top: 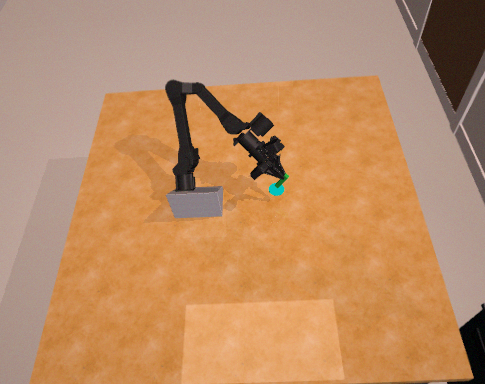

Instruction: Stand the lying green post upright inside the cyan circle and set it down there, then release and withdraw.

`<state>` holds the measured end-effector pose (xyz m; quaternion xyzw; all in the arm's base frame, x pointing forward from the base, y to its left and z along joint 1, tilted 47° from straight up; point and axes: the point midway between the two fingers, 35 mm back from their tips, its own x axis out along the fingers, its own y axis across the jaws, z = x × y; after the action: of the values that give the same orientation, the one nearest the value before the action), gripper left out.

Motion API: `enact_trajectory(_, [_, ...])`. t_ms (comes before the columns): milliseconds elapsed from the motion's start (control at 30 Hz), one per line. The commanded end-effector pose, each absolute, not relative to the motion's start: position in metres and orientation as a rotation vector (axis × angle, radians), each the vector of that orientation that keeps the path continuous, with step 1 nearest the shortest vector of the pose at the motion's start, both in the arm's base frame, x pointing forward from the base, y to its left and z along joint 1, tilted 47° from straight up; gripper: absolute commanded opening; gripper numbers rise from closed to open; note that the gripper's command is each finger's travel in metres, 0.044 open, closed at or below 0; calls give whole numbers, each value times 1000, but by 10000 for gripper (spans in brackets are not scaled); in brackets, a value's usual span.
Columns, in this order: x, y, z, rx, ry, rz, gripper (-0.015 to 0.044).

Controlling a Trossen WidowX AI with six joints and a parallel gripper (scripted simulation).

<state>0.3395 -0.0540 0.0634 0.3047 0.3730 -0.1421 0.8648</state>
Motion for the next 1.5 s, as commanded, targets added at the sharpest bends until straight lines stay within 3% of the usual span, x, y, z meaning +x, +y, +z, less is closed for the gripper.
enact_trajectory(0, [339,-55,66,645,744,-313,23])
enact_trajectory(1467, [322,-51,87,745,422,-369,23])
